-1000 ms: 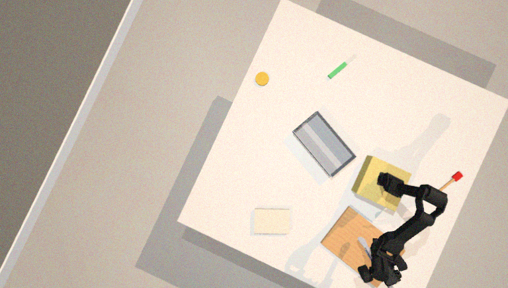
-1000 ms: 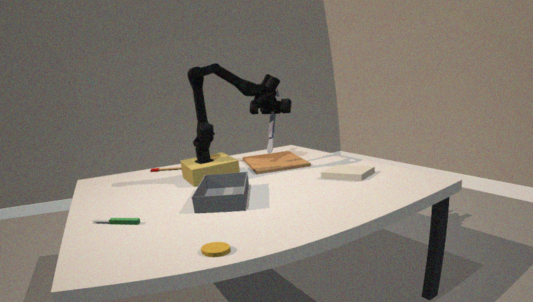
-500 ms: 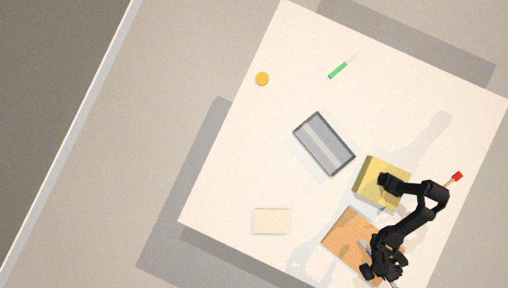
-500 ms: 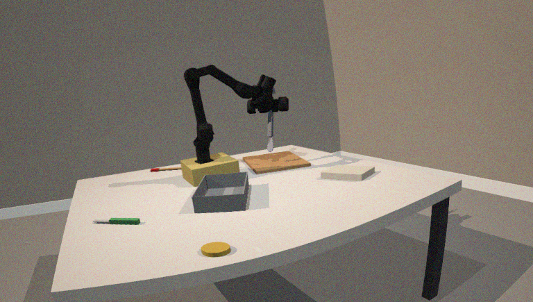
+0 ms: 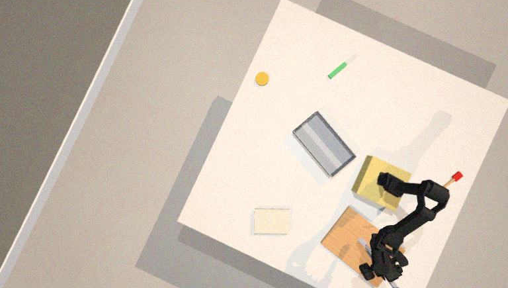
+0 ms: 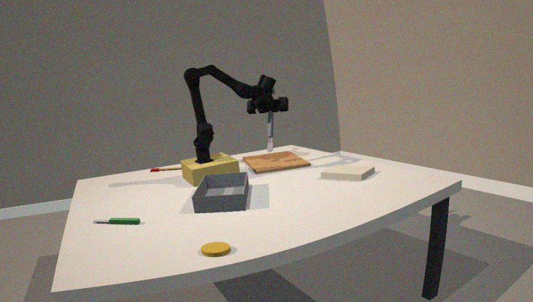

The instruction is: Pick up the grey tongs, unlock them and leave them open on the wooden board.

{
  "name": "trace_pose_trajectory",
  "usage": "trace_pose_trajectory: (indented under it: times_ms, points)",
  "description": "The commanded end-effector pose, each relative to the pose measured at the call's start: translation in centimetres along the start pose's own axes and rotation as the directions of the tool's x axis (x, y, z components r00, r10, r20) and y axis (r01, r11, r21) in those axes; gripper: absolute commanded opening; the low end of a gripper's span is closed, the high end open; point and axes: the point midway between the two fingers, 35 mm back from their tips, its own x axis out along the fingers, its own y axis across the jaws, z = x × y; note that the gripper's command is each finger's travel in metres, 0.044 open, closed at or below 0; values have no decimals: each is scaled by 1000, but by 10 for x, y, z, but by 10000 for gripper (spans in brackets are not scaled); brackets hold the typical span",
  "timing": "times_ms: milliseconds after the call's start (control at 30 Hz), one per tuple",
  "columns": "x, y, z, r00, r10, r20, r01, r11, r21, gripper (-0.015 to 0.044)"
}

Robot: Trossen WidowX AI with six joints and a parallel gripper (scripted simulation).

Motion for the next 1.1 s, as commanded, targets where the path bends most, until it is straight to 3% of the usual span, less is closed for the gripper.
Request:
trace_pose_trajectory:
  times_ms: [0, 467, 1067]
  points:
    - [0, 1, 1, 1000, 6, 6, -6, 1000, 3, -150]
    - [3, -1, 0, 1000, 1, -18, -1, 1000, 10, -150]
    - [40, -14, -20, 950, -2, -311, 35, 994, 100, -150]
